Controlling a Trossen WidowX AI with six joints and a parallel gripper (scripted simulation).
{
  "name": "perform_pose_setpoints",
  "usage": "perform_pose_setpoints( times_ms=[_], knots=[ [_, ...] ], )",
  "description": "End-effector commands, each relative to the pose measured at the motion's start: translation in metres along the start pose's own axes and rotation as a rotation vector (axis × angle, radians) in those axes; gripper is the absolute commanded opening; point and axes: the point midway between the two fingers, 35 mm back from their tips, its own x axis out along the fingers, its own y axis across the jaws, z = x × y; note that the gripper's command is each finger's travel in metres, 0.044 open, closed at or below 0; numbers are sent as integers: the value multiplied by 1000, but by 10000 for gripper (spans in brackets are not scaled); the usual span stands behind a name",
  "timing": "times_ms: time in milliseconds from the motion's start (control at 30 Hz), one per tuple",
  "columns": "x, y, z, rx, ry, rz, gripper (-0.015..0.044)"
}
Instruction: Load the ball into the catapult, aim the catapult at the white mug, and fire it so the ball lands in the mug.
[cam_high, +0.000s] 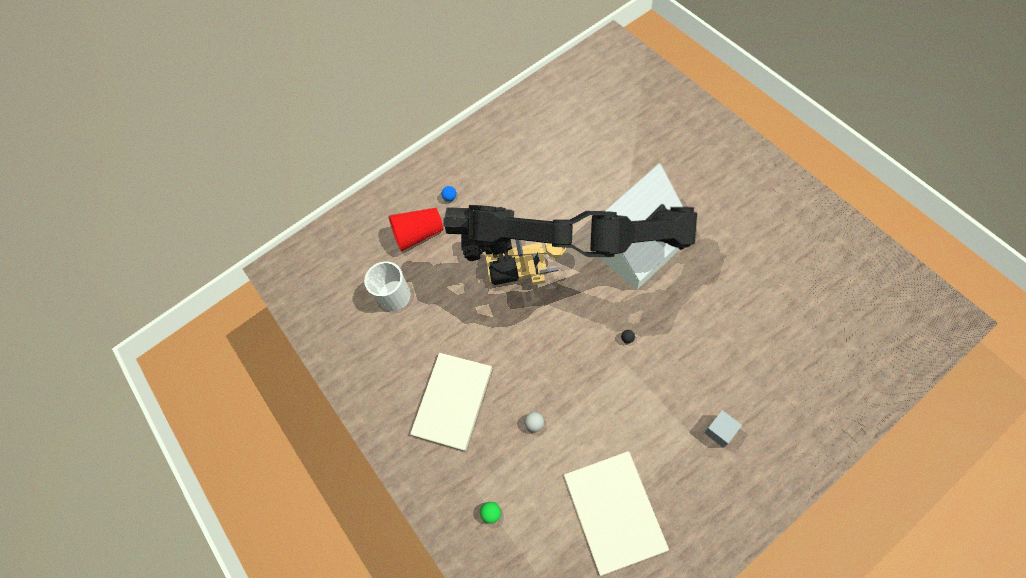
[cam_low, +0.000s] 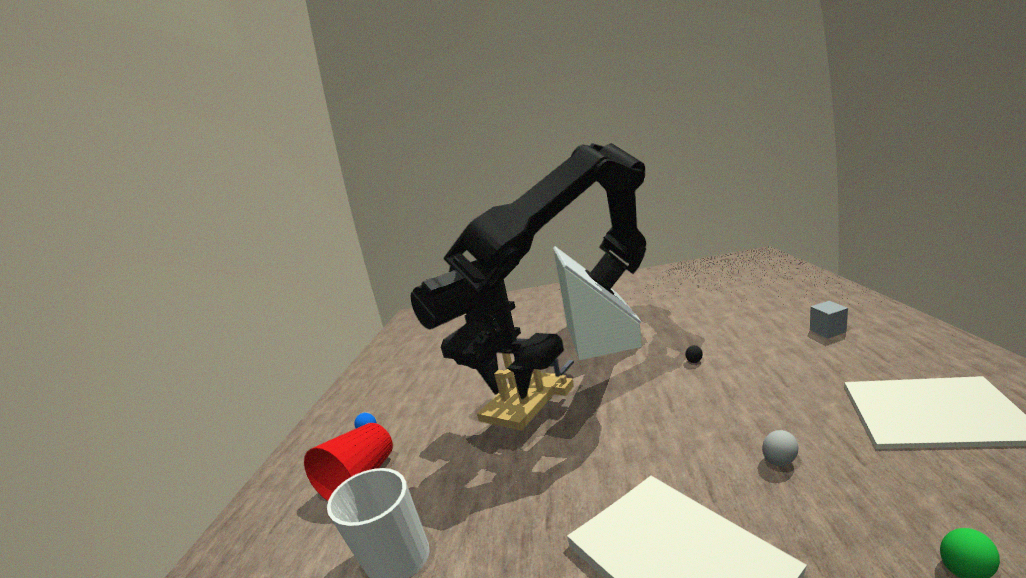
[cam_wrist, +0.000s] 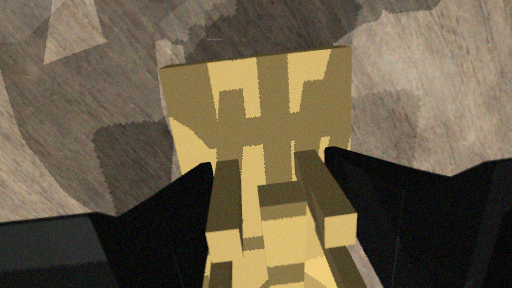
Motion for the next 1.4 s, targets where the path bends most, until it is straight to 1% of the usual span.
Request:
perform_pose_setpoints(
  times_ms=[0,500,700,1200,1267,1367],
  knots=[
    [2,-1,1,6,-12,4,0],
    [27,0,0,8,-11,6,0],
    [26,0,-1,2,0,1,0],
    [23,0,0,2,0,0,394],
    [3,0,2,3,-2,-1,440],
    [-50,-1,1,5,-2,-3,440]
  ],
)
